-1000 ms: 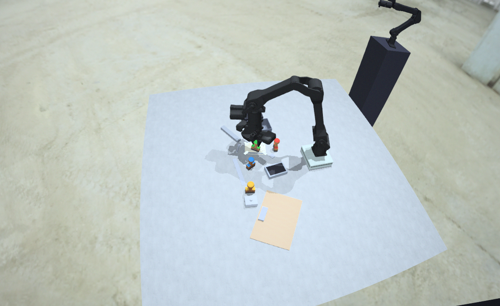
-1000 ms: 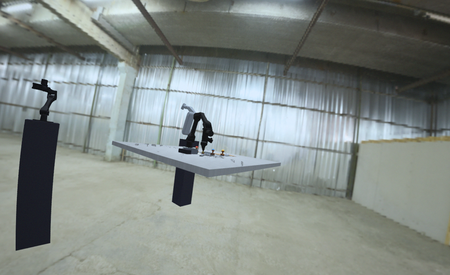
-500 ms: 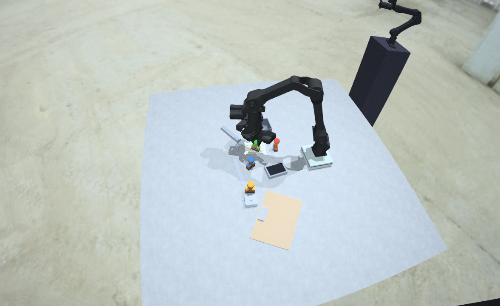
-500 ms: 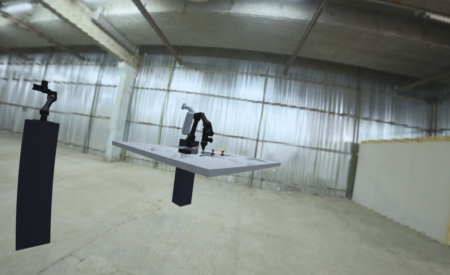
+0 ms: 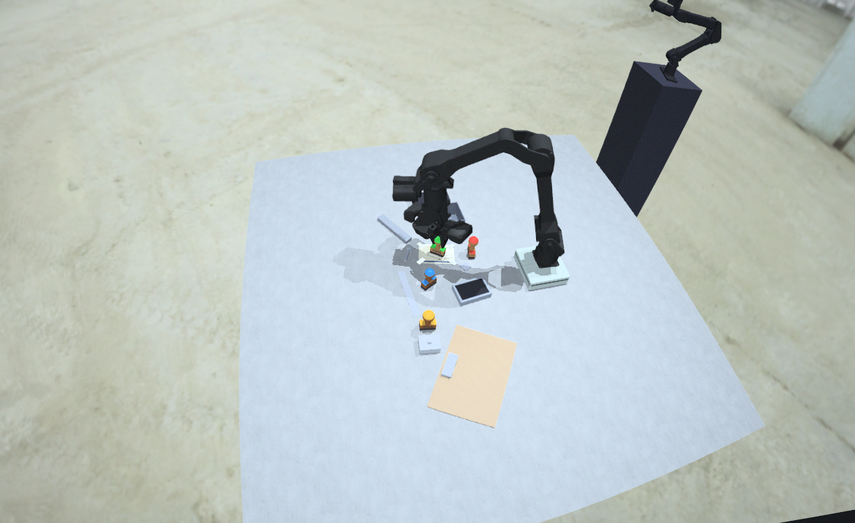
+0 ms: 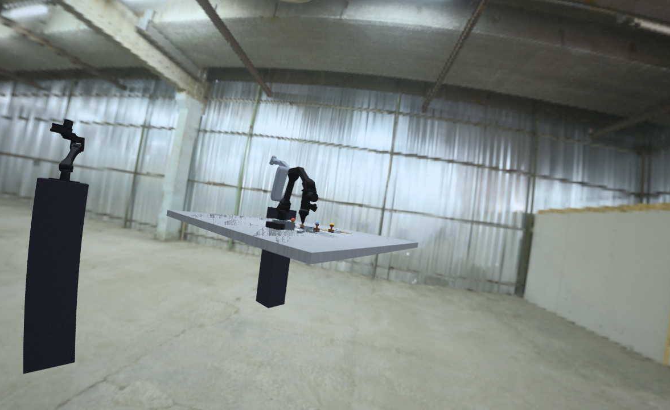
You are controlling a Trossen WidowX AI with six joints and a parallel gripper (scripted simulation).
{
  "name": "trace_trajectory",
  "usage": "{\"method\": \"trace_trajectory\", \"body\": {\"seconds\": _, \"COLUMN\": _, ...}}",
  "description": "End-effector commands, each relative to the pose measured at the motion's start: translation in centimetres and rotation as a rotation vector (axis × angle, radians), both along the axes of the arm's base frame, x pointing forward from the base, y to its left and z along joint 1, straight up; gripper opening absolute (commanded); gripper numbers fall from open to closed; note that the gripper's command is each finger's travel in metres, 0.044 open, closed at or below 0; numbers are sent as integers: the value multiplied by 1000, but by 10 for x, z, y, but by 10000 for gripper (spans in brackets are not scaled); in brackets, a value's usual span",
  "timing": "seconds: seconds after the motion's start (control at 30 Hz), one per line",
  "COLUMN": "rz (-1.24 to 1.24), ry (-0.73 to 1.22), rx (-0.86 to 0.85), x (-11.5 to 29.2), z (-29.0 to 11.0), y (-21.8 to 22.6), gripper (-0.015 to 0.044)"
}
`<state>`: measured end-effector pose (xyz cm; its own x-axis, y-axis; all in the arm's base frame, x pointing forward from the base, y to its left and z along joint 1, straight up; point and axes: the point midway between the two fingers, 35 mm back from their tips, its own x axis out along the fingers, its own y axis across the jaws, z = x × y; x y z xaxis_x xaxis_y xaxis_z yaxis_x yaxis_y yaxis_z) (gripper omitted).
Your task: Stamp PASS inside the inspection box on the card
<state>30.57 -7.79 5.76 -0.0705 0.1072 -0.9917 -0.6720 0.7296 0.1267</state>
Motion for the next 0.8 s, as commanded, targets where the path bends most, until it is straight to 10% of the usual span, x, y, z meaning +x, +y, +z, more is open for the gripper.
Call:
{"method": "trace_trajectory", "body": {"seconds": 0.0, "rz": 1, "ry": -4, "rx": -5, "x": 1, "z": 7, "y": -1, "gripper": 0}}
{"method": "trace_trajectory", "body": {"seconds": 0.77, "rz": 1, "ry": -4, "rx": -5, "x": 0, "z": 44, "y": -1, "gripper": 0}}
